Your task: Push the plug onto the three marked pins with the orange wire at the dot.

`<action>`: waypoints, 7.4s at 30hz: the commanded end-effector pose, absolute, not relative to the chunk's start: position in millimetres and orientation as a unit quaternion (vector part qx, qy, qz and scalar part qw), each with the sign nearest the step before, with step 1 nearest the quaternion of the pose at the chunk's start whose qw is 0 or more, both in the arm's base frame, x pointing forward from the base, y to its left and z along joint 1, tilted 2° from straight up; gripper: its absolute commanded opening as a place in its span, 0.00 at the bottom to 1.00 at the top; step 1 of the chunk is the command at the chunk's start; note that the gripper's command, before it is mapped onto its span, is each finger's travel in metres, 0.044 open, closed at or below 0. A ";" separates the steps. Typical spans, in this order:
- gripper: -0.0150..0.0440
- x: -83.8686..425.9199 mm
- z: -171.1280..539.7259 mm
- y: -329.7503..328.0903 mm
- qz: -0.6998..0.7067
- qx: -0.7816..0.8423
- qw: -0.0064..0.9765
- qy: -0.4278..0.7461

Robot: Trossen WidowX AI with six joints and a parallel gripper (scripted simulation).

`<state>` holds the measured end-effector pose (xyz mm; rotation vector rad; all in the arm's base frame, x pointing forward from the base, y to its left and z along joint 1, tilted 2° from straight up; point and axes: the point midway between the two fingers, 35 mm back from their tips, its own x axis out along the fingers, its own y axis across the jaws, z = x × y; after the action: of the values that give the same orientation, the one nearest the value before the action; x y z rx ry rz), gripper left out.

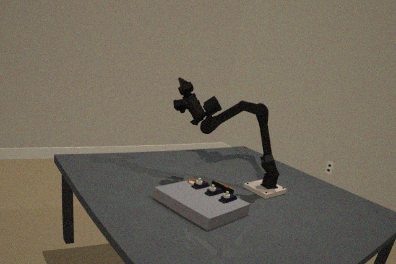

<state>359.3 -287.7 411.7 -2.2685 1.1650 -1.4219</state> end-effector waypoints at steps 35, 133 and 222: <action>0.45 381.1 427.0 -198.5 -0.446 -0.742 0.487 0.116; 0.45 382.4 261.5 -10.8 0.068 -0.330 0.913 0.231; 0.25 398.8 87.7 -32.5 0.558 -0.599 0.413 0.400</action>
<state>399.7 -31.9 84.8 -1.5022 1.0035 1.3958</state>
